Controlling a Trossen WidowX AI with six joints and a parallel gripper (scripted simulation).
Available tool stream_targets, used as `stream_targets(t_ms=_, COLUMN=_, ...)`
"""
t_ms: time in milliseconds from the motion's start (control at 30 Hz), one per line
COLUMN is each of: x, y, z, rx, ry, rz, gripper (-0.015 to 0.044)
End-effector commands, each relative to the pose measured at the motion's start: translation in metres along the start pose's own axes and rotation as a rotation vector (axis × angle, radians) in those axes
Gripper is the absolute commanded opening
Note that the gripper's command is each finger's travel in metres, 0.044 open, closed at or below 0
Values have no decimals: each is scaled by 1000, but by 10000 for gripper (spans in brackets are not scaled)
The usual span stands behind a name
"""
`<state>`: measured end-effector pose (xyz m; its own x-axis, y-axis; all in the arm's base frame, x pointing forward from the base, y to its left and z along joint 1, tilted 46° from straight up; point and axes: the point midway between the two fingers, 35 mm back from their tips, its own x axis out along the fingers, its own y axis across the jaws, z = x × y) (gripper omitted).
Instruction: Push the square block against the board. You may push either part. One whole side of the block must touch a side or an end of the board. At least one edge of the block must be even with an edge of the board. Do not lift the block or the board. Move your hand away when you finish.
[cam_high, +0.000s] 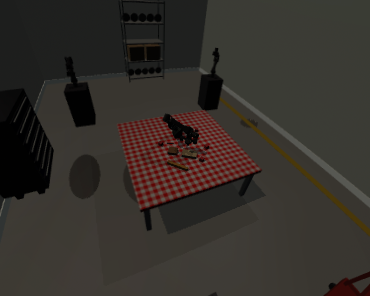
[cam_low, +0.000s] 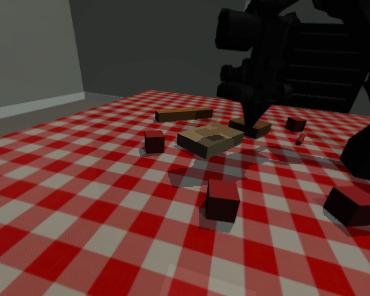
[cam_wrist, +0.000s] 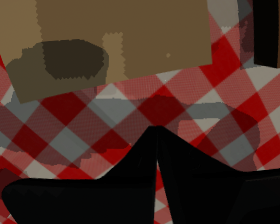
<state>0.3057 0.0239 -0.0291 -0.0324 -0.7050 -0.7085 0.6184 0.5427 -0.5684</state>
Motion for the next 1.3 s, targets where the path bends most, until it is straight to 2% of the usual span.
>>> stream_targets(t_ms=0, x=-6, y=20, z=39, rx=-32, ry=-7, rz=7, gripper=0)
stream_targets(t_ms=433, x=0, y=51, z=147, rx=-170, ry=-5, rz=-3, gripper=0)
stream_targets(t_ms=600, x=3, y=52, z=149, rx=-172, ry=-5, rz=-3, gripper=0)
stream_targets(t_ms=700, x=43, y=52, z=150, rx=-172, ry=-6, rz=-5, gripper=0)
stream_targets(t_ms=767, x=55, y=52, z=150, rx=-171, ry=-6, rz=-6, gripper=0)
stream_targets(t_ms=1267, x=55, y=51, z=142, rx=-172, ry=-6, rz=-6, gripper=0)
